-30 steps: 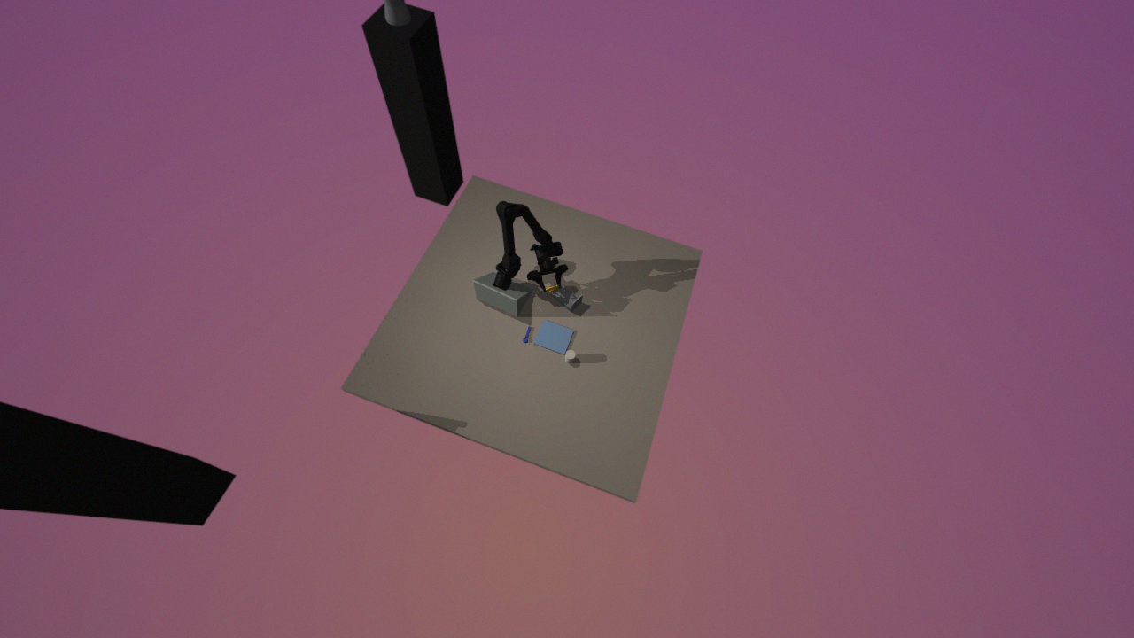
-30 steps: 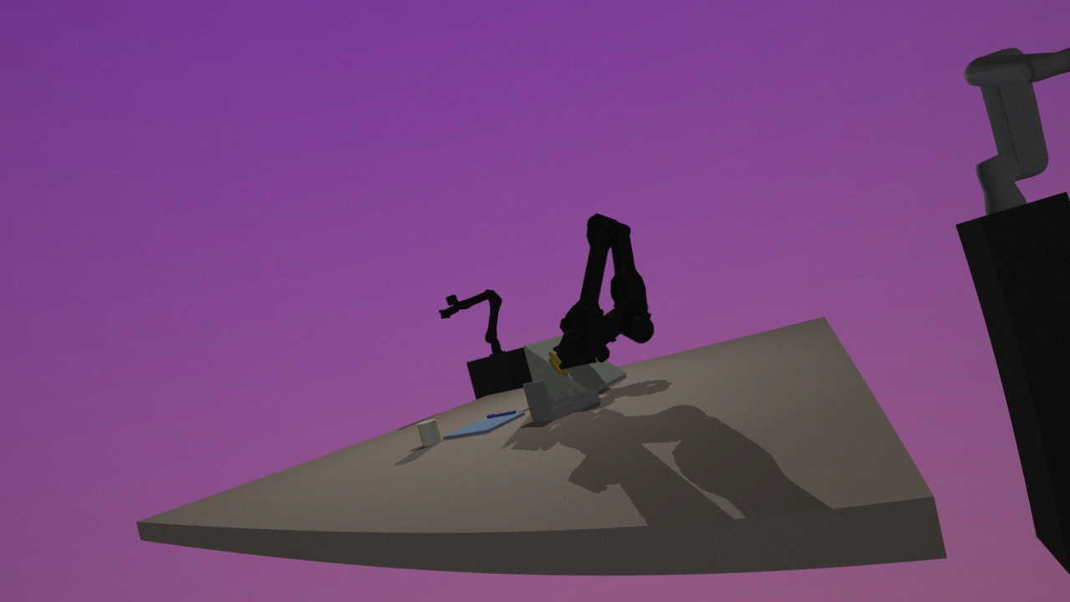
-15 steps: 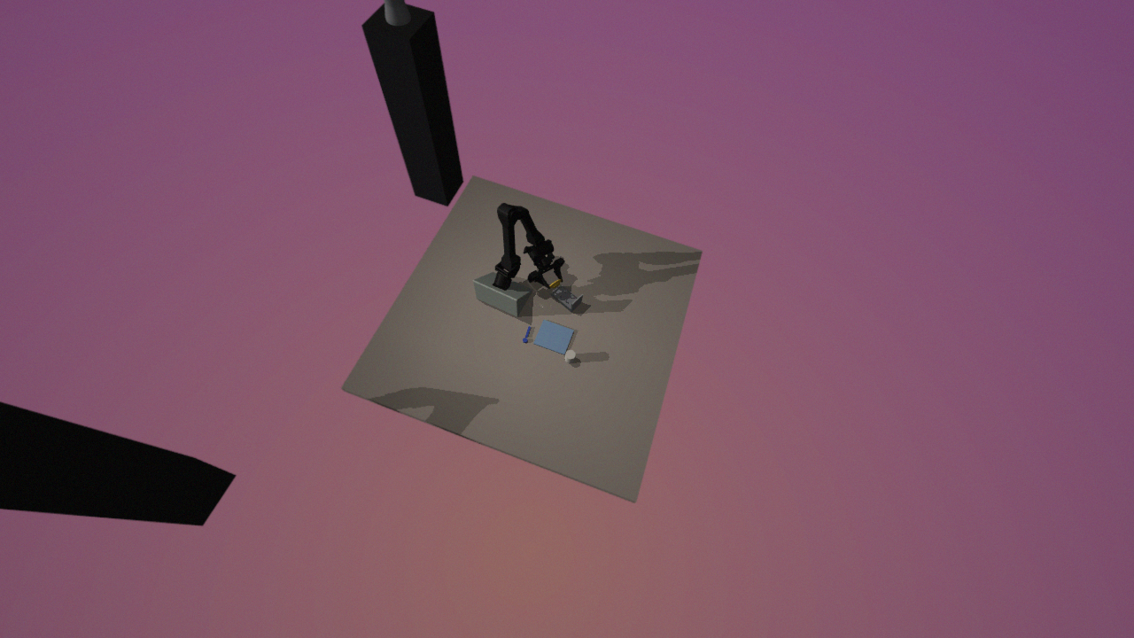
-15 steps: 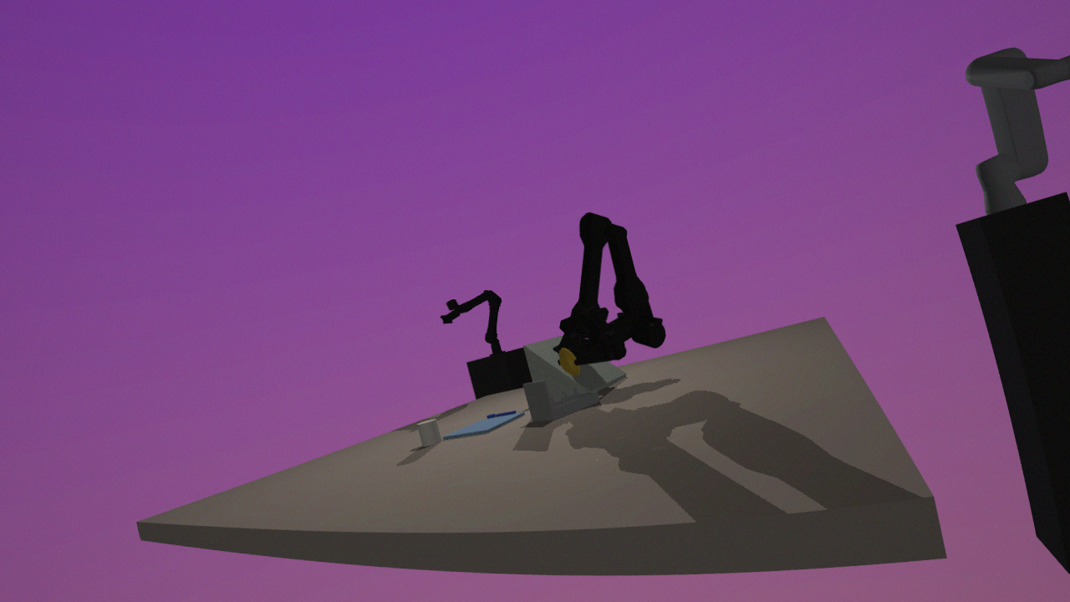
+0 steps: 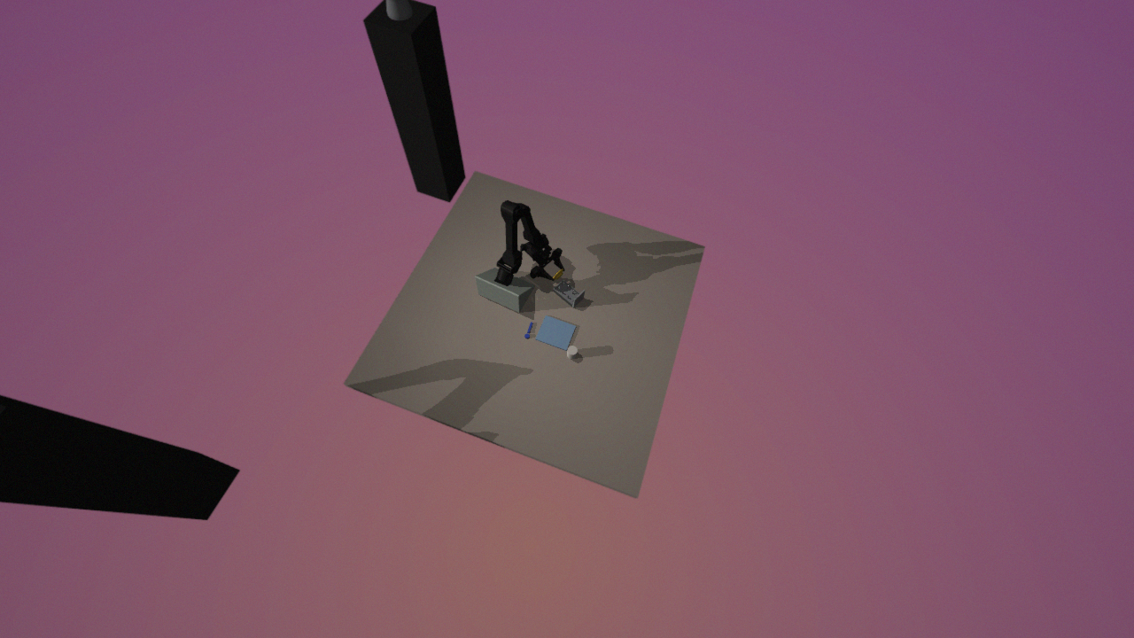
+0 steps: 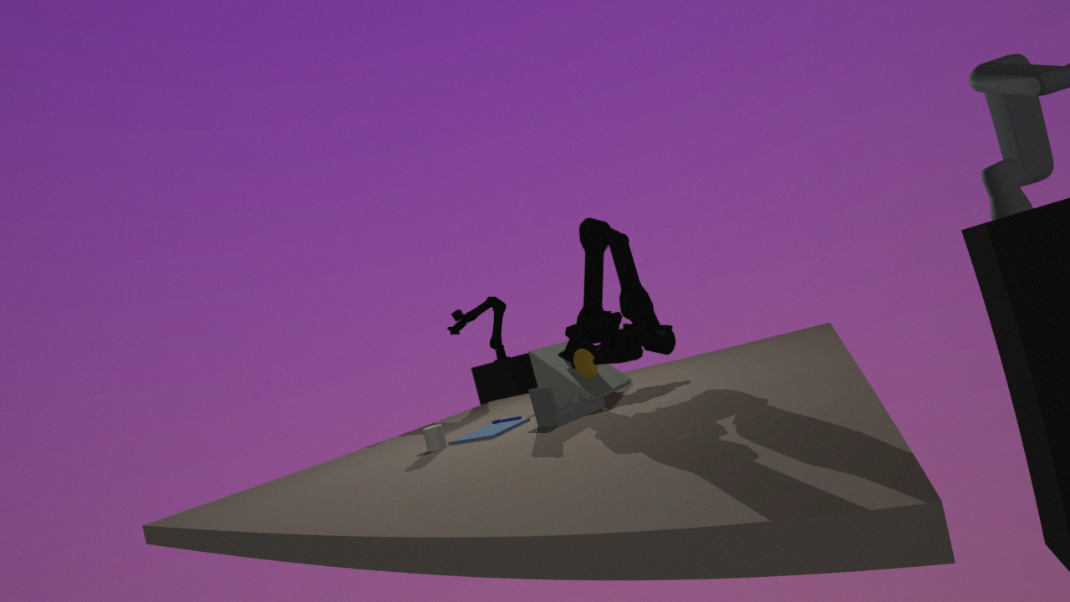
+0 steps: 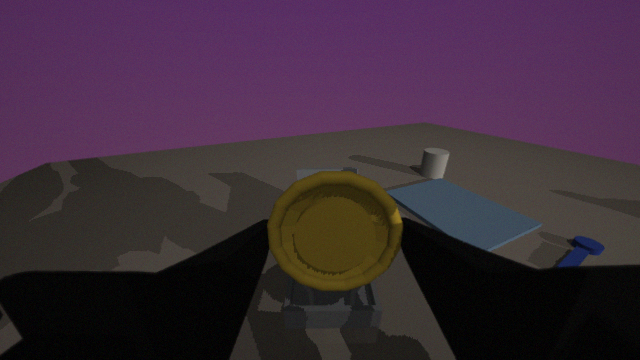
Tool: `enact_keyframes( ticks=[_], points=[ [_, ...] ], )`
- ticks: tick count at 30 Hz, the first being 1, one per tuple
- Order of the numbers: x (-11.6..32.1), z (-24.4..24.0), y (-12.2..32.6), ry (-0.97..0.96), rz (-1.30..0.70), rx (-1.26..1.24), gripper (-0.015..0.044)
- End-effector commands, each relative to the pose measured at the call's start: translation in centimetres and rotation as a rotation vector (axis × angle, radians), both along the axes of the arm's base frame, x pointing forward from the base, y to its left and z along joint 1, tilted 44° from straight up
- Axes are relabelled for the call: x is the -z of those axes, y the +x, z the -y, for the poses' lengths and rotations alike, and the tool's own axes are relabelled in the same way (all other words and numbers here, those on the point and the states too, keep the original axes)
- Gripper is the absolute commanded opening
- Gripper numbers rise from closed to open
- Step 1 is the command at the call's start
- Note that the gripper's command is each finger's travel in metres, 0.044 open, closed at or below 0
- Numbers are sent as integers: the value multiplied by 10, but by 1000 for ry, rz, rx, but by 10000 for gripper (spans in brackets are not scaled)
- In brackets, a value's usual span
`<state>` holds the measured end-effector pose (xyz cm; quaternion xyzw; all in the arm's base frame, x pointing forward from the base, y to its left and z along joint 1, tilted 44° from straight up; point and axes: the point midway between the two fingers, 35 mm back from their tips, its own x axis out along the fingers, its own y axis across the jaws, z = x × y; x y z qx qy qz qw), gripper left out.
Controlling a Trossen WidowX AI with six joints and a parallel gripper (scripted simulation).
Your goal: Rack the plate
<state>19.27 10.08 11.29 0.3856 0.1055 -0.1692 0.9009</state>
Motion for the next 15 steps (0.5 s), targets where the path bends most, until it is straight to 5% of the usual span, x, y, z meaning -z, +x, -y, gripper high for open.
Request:
enact_keyframes(
  ticks=[1,15],
  points=[
    [-2,0,-1,10,15,-1,0],
    [18,-12,13,9,9,-1,0]
  ],
)
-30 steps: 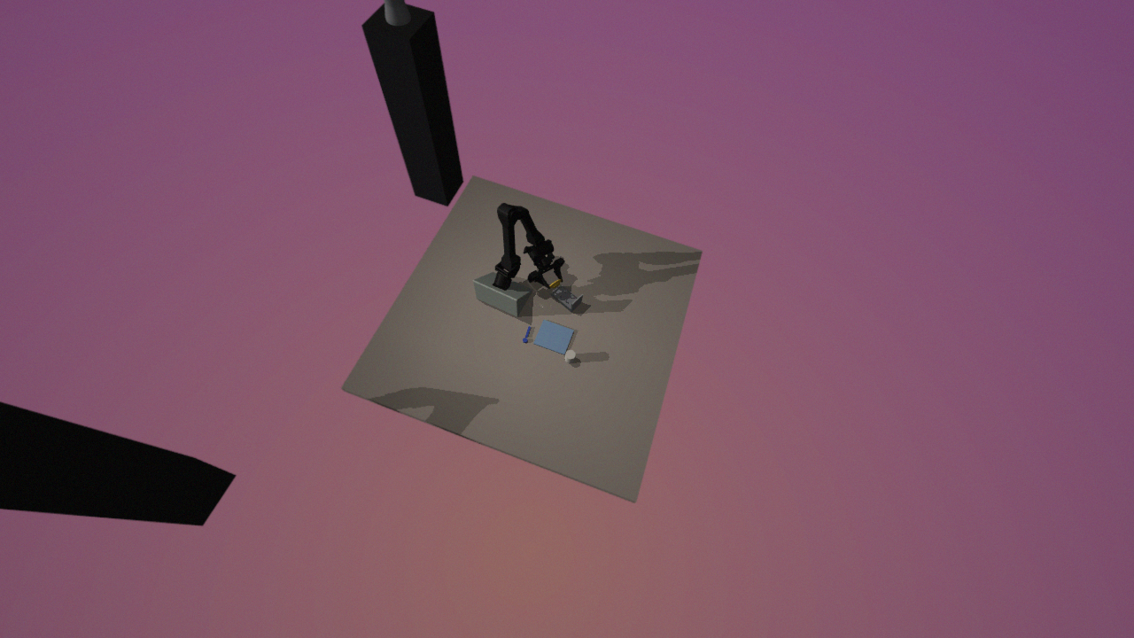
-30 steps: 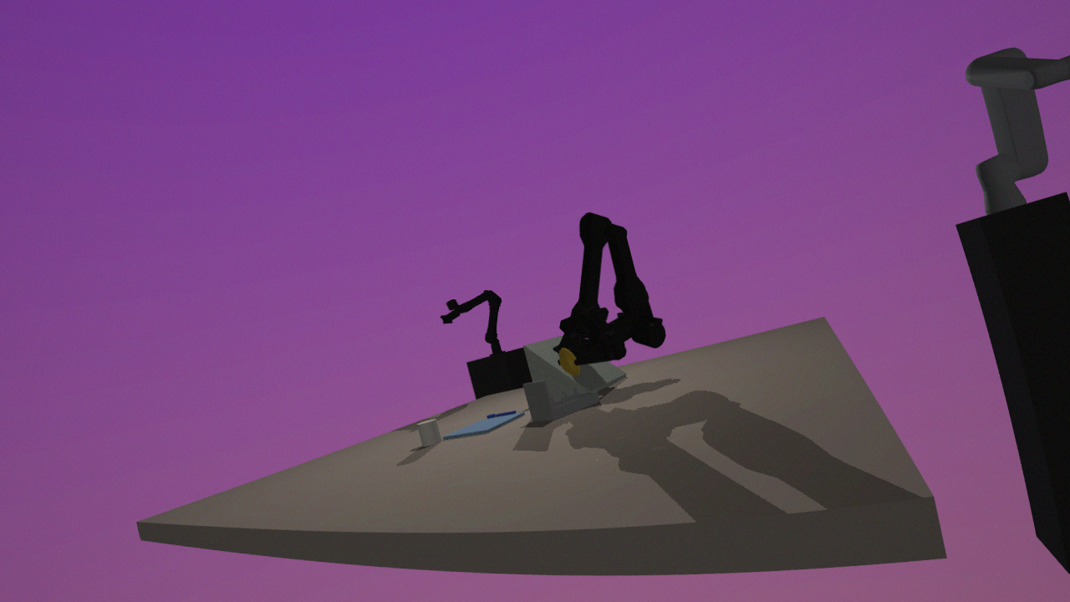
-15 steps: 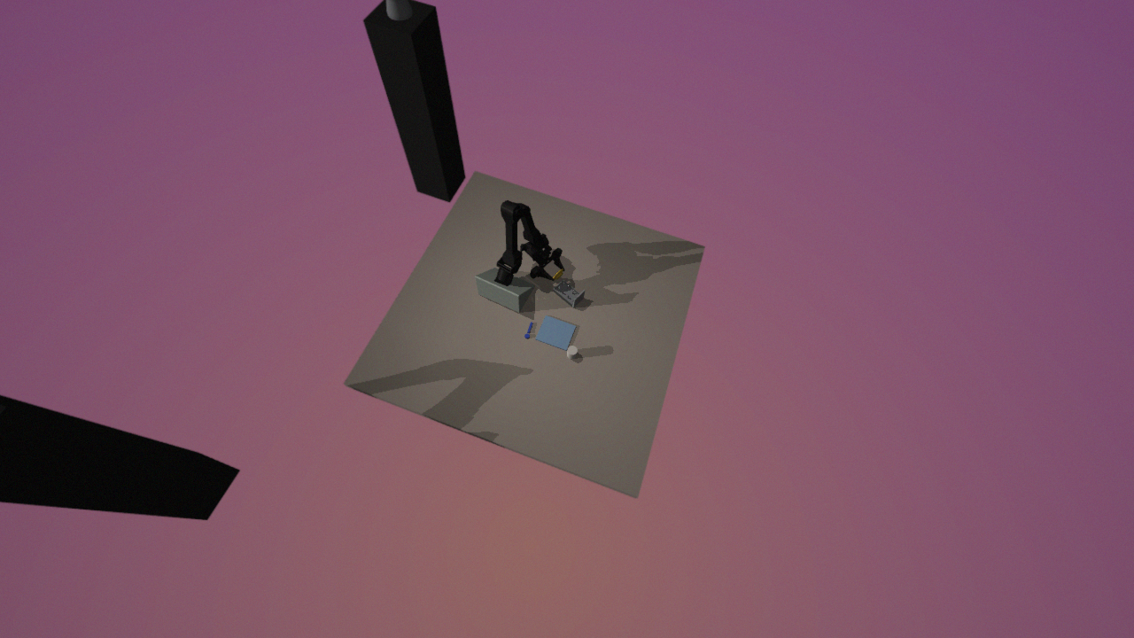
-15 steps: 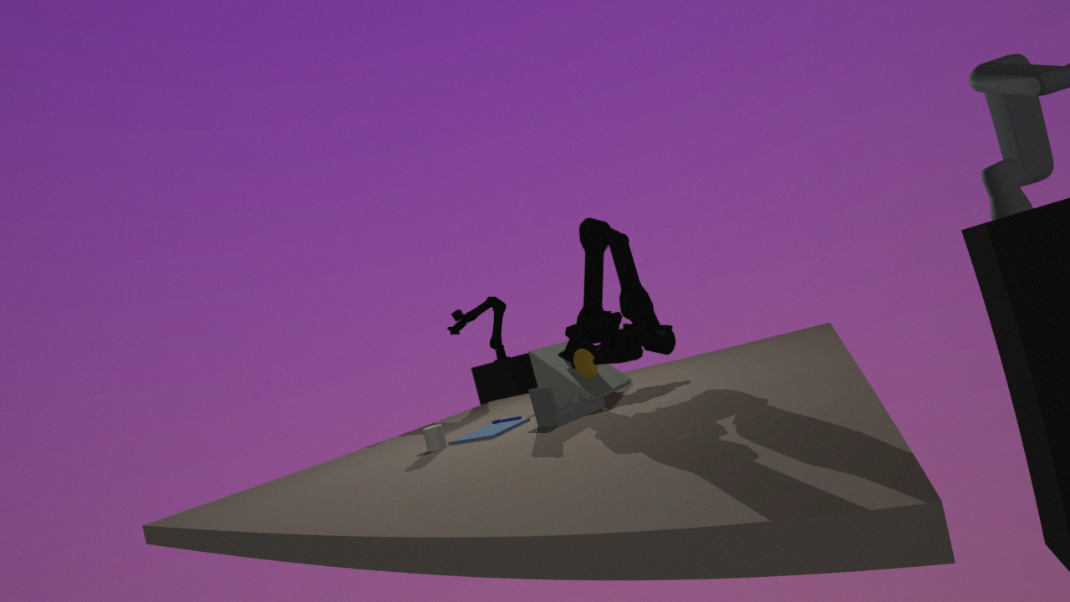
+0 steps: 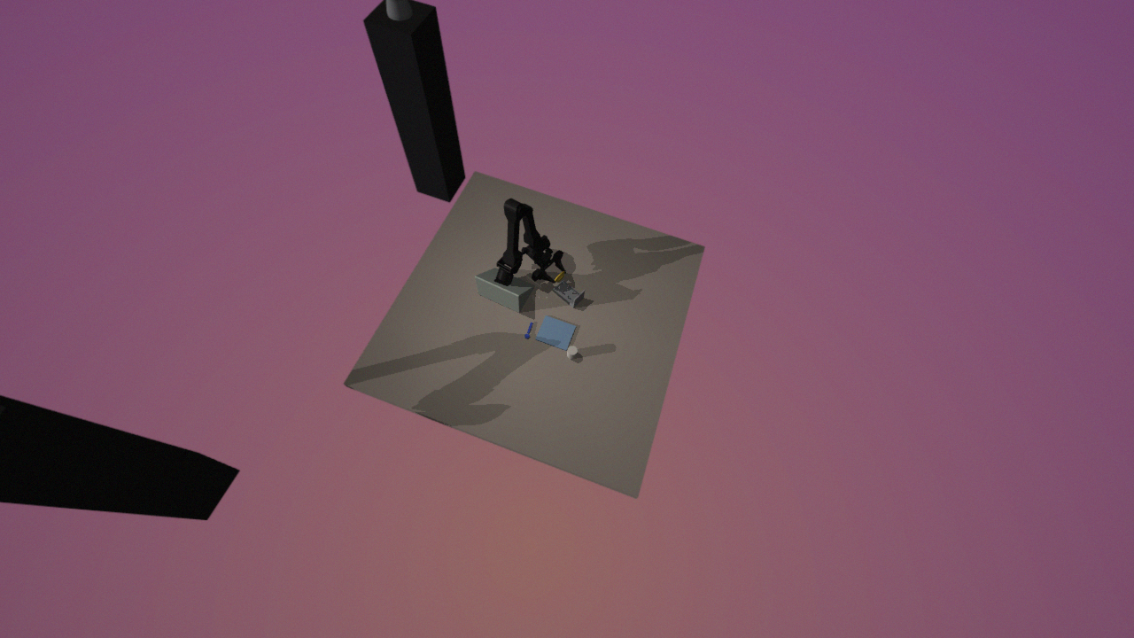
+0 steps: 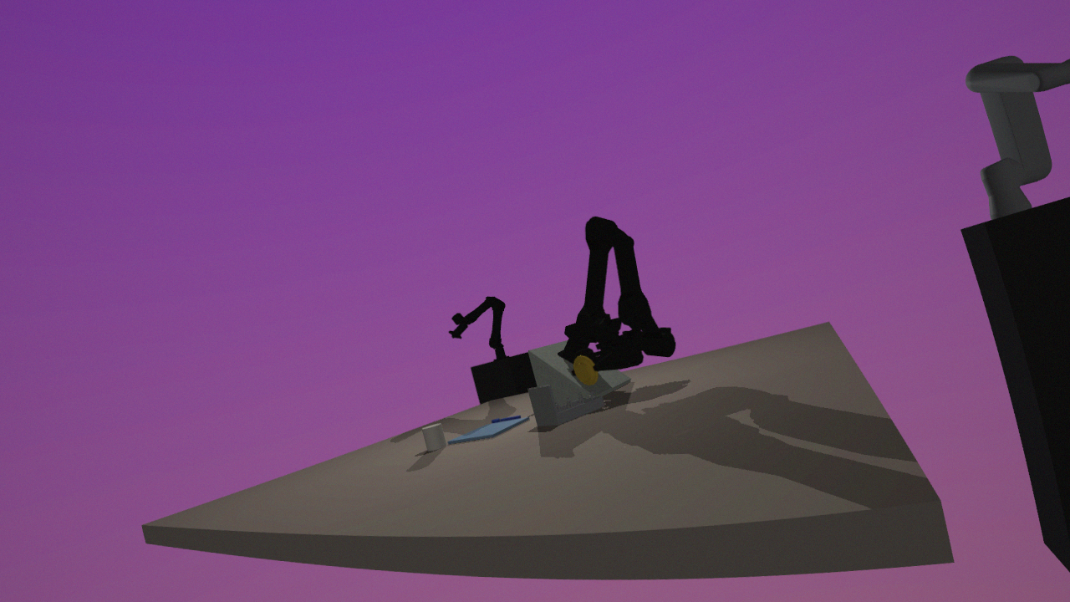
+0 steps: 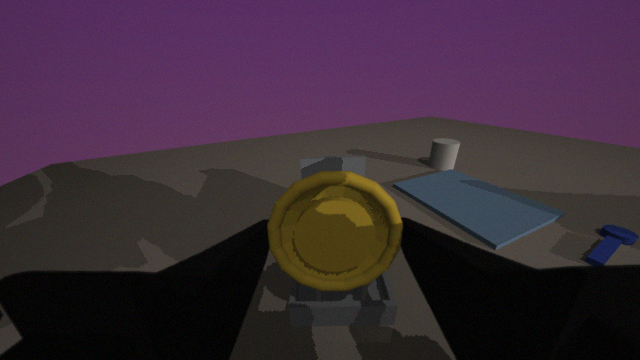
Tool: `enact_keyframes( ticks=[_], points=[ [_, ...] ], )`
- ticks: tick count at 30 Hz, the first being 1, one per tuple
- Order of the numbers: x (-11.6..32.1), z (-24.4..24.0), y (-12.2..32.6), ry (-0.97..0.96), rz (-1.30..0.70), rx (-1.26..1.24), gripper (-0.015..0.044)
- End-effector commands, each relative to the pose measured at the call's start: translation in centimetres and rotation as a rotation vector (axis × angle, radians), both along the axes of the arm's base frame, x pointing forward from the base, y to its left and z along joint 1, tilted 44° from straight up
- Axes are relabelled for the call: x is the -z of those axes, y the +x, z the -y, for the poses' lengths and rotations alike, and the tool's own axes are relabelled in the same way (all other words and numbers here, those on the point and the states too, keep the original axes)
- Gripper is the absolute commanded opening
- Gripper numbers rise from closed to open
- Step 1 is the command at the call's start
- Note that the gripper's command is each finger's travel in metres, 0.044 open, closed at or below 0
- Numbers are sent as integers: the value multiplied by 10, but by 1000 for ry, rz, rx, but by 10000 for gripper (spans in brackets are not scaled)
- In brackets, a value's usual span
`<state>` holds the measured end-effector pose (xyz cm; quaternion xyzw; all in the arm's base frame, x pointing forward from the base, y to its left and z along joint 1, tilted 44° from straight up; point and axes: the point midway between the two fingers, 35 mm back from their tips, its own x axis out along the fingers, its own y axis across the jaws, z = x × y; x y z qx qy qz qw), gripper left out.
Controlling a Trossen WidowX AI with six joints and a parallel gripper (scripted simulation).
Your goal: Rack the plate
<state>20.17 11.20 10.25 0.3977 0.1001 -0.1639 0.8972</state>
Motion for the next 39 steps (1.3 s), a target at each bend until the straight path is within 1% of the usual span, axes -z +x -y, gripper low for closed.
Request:
enact_keyframes(
  ticks=[1,28,34,39],
  points=[
    [9,-2,5,-13,-6,1,0],
    [21,5,31,25,16,2,0],
    [34,-7,33,37,22,4,0],
    [33,-6,32,37,21,2,0]
  ],
)
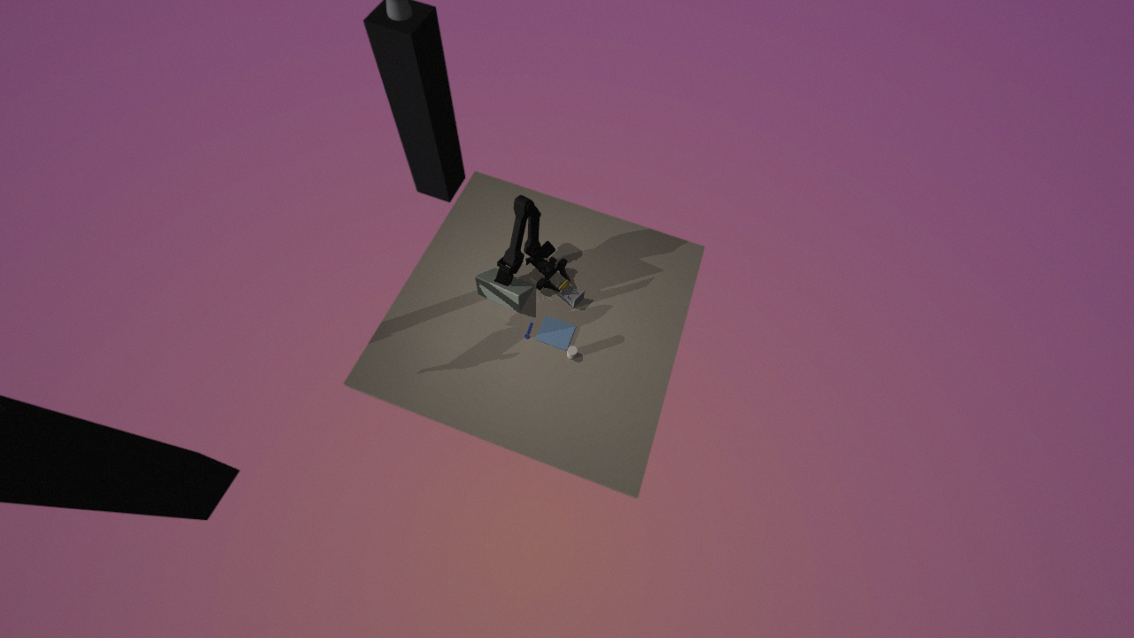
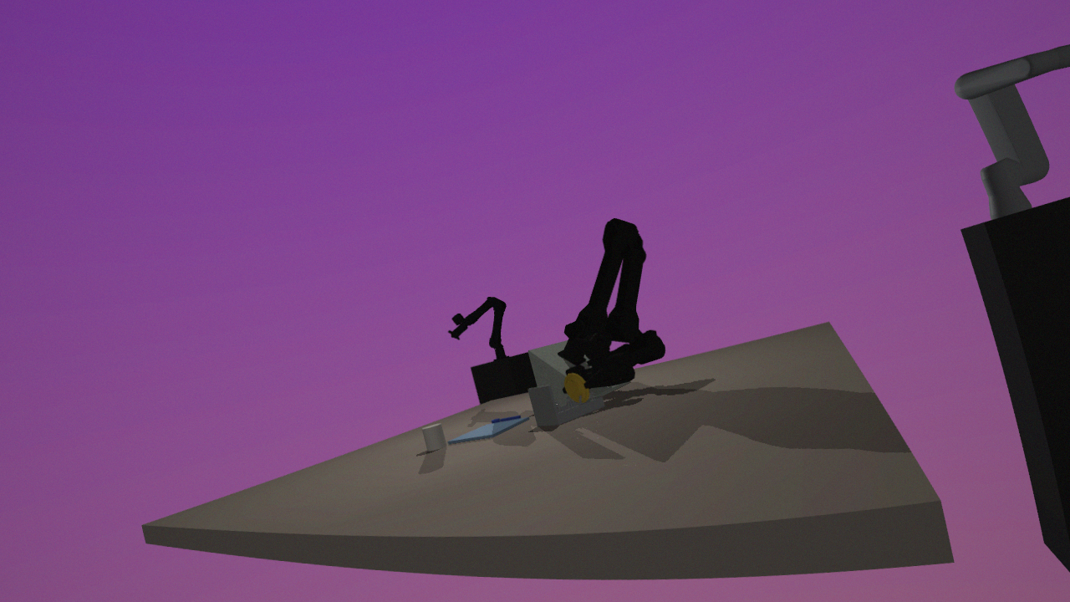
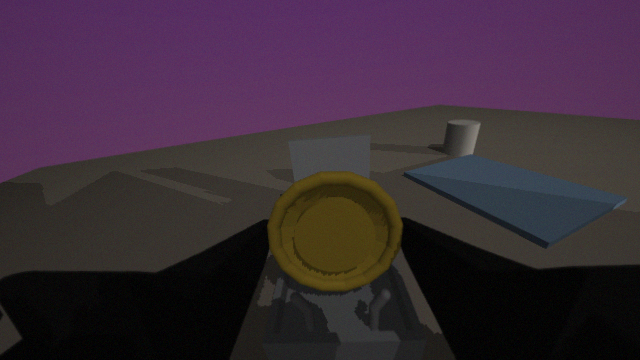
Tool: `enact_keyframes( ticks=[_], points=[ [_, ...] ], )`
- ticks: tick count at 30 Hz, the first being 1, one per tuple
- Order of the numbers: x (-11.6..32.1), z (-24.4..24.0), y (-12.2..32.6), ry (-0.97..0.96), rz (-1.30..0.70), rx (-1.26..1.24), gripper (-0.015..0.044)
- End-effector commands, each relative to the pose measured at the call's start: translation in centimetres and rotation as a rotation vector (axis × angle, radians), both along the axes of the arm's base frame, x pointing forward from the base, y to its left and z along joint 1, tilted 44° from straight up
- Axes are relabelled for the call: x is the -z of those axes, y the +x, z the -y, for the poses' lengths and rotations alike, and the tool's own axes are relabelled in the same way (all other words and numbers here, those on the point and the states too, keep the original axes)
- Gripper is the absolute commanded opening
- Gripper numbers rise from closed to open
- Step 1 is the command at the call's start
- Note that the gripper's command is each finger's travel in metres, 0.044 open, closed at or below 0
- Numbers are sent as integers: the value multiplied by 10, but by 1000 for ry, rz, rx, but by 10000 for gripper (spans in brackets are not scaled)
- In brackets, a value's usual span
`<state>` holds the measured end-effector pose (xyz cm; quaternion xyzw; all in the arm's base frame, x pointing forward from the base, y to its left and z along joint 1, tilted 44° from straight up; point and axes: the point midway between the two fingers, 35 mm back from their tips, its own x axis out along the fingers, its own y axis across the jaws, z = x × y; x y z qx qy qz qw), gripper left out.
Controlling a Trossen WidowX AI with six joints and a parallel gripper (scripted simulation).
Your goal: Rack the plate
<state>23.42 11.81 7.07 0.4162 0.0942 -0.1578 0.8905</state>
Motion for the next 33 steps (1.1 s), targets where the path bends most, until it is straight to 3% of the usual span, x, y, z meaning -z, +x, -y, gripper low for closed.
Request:
enact_keyframes(
  ticks=[1,10,25,33],
  points=[
    [0,1,0,-1,-1,1,0],
    [-1,1,0,-1,-1,0,0],
    [0,1,0,-1,-1,2,394],
    [-1,1,0,-2,-2,2,400]
  ],
)
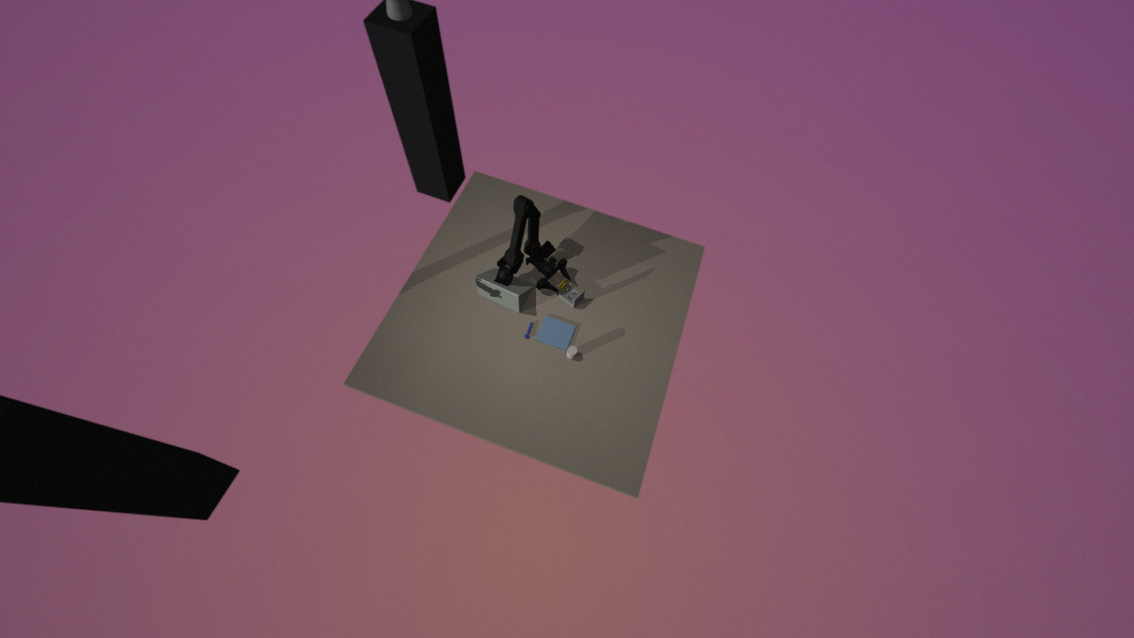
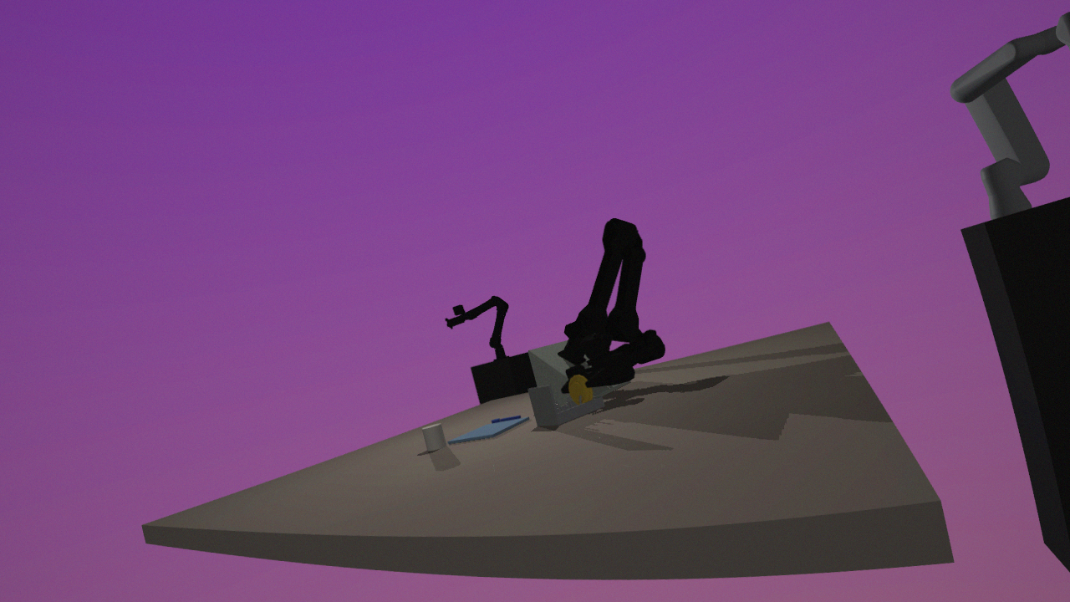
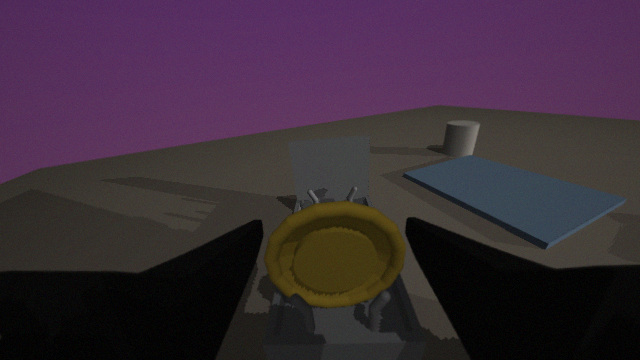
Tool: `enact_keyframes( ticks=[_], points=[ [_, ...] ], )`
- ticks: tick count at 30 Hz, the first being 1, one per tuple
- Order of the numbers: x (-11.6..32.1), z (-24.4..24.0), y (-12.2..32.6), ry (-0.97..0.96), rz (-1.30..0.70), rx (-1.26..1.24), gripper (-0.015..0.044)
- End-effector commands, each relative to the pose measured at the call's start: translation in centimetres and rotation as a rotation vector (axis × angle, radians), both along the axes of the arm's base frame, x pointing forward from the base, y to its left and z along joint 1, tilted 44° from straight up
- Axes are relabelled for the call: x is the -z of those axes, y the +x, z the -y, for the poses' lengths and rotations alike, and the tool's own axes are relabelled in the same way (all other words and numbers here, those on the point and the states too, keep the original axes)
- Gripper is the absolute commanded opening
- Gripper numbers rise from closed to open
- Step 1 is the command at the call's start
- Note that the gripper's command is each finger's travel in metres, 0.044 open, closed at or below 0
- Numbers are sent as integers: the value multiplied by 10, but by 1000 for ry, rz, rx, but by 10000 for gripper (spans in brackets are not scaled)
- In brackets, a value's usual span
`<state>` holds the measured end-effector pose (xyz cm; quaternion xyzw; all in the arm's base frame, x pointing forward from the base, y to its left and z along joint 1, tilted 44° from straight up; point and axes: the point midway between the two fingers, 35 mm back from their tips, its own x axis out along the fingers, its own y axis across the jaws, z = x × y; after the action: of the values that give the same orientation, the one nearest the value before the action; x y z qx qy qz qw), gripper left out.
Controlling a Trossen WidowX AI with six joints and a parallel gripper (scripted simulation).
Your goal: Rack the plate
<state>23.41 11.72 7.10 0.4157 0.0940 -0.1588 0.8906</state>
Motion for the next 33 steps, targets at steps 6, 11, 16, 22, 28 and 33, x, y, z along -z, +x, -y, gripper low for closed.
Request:
enact_keyframes(
  ticks=[6,11,16,22,28,33],
  points=[
    [-31,21,6,-12,-17,4,400],
    [-59,45,5,-27,-23,3,400],
    [-85,73,0,-50,-16,0,400],
    [-89,76,1,-59,-18,-1,400],
    [-83,85,8,-191,-141,-23,400],
    [-75,94,14,-301,-267,-52,400]
  ],
)
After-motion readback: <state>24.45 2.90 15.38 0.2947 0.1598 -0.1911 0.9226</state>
